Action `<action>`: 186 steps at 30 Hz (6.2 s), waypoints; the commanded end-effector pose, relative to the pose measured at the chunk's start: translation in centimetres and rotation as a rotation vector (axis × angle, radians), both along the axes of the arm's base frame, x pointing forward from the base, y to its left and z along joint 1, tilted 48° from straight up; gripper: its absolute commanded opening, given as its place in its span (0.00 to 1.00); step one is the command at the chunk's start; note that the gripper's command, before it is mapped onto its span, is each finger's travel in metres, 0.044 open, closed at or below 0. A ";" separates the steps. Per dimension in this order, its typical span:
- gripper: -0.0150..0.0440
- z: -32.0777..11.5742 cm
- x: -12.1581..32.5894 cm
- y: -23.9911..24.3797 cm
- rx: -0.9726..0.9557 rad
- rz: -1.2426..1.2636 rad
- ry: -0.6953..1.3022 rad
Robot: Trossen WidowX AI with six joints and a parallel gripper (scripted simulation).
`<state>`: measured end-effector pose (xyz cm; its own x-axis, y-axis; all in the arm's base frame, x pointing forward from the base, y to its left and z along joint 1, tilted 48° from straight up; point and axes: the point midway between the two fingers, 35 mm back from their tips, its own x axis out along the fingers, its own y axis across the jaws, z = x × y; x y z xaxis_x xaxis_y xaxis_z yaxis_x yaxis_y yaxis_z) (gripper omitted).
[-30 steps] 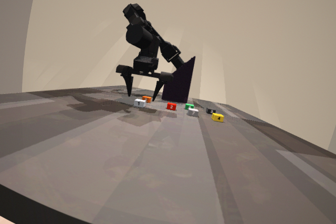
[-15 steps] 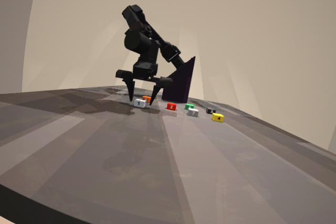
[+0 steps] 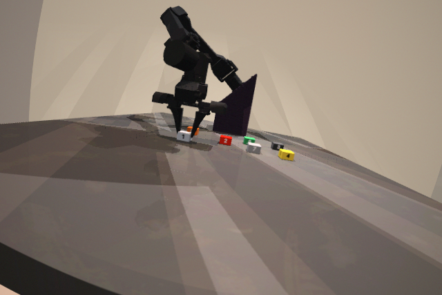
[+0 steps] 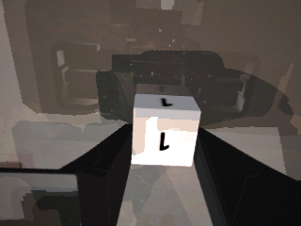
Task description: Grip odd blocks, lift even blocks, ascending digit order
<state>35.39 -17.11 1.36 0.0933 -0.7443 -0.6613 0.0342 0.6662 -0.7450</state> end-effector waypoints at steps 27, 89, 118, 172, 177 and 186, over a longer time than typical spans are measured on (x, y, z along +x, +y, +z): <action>0.75 4.9 -0.4 5.8 0.009 0.003 0.003; 0.93 -7.7 -5.7 6.3 0.006 0.003 0.007; 0.46 -7.8 -5.7 6.1 0.005 0.003 0.007; 0.55 -7.8 -5.7 6.1 0.005 0.003 0.007; 0.77 -7.8 -5.7 6.1 0.005 0.003 0.007; 0.93 -6.0 -5.8 8.3 0.008 0.003 0.007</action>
